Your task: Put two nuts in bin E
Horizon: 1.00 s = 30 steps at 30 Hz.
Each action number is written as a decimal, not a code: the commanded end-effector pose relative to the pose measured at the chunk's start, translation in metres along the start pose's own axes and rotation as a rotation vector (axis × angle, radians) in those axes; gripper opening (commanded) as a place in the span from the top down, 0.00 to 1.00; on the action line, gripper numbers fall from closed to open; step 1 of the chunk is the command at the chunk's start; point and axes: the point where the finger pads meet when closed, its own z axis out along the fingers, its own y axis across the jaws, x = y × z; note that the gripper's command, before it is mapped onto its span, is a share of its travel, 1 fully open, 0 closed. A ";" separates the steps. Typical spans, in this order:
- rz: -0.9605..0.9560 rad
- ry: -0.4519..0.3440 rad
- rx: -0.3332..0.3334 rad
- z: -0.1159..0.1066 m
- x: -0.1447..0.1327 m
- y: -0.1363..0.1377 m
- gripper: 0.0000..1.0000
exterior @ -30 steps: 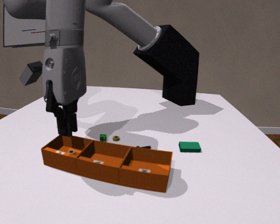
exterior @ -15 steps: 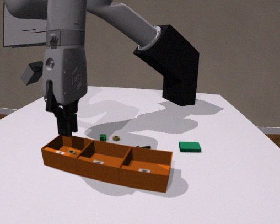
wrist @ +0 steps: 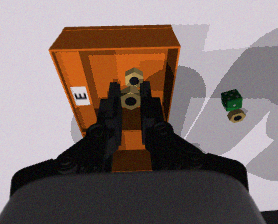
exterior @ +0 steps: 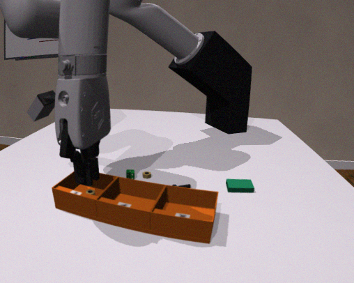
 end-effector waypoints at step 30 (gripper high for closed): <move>0.001 -0.001 0.003 0.011 0.000 -0.001 0.70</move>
